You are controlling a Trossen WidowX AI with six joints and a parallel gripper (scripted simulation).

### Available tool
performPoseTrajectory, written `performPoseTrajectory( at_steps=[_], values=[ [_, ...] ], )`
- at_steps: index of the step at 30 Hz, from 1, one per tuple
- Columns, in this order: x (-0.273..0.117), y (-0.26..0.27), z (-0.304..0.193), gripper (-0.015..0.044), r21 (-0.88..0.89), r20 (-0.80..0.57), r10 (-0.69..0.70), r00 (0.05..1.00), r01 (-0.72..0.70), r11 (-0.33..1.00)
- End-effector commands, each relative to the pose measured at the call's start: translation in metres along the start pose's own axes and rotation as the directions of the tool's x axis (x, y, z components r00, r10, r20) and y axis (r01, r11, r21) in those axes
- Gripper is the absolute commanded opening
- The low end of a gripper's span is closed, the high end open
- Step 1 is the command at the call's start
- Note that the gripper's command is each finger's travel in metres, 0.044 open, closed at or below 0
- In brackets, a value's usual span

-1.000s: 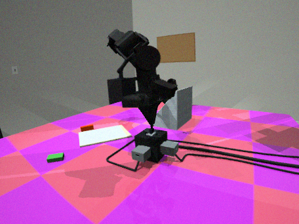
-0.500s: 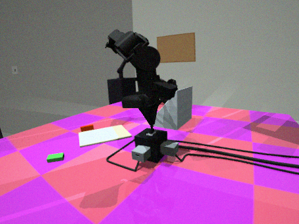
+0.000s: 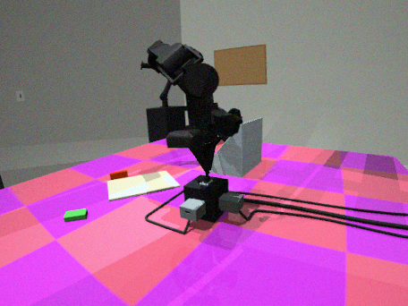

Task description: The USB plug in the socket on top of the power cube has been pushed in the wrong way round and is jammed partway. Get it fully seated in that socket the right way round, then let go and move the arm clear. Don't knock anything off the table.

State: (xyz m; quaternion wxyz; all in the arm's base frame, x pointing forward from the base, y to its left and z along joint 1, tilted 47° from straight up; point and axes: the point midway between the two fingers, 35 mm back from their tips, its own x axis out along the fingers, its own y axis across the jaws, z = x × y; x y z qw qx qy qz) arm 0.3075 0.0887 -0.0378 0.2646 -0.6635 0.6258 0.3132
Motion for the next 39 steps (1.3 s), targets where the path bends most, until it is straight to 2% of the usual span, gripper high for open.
performPoseTrajectory(
  at_steps=[1, 24, 28, 39],
  values=[
    [0.0028, -0.0005, -0.0016, 0.0, -0.002, -0.007, 0.002, 1.0, -0.002, 1.0],
    [0.0028, -0.0005, -0.0016, 0.0, -0.002, -0.007, 0.002, 1.0, -0.002, 1.0],
    [0.0001, 0.0, 0.0001, 0.0095, 0.0, 0.0, 0.0, 1.0, 0.0, 1.0],
    [0.0001, 0.0, 0.0001, 0.0095, 0.0, 0.0, 0.0, 1.0, 0.0, 1.0]
  ],
)
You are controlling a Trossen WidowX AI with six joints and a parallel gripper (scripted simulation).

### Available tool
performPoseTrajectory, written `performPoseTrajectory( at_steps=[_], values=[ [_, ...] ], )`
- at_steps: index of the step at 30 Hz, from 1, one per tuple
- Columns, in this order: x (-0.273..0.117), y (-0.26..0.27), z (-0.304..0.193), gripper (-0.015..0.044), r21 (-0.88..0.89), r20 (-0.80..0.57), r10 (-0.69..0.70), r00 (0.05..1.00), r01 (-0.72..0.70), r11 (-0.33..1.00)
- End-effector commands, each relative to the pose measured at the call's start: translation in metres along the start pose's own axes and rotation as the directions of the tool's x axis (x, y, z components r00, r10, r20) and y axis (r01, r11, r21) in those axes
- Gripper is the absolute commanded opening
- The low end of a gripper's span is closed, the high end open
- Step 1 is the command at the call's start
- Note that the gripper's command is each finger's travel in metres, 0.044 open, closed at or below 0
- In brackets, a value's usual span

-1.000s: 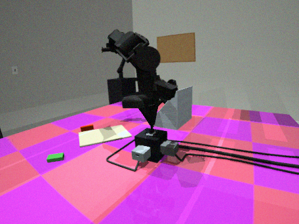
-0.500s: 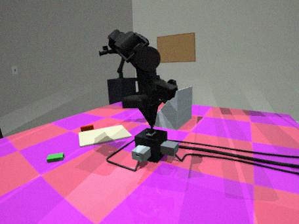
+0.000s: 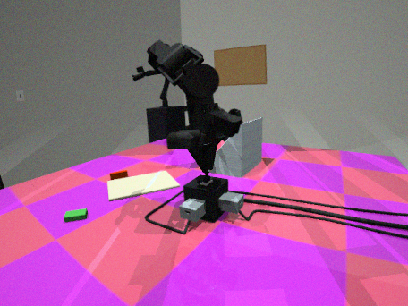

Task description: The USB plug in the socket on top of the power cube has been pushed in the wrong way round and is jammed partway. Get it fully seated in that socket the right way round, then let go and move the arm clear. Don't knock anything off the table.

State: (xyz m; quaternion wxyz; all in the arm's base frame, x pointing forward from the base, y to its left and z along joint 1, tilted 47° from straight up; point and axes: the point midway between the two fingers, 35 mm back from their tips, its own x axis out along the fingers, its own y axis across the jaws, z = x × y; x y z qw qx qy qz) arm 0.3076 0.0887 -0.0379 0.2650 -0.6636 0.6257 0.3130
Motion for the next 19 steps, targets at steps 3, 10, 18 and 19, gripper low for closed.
performPoseTrajectory(
  at_steps=[3, 10, 18, 19],
  values=[
    [0.0, 0.0, 0.0, 0.0095, 0.0, 0.0, 0.0, 1.0, 0.0, 1.0],
    [-0.003, 0.0, 0.0, 0.0095, 0.0, 0.0, 0.0, 1.0, 0.0, 1.0],
    [-0.011, 0.0, 0.001, 0.0095, 0.0, 0.0, 0.0, 1.0, 0.0, 1.0],
    [-0.012, 0.0, 0.001, 0.0095, 0.0, 0.0, 0.0, 1.0, 0.0, 1.0]
  ],
)
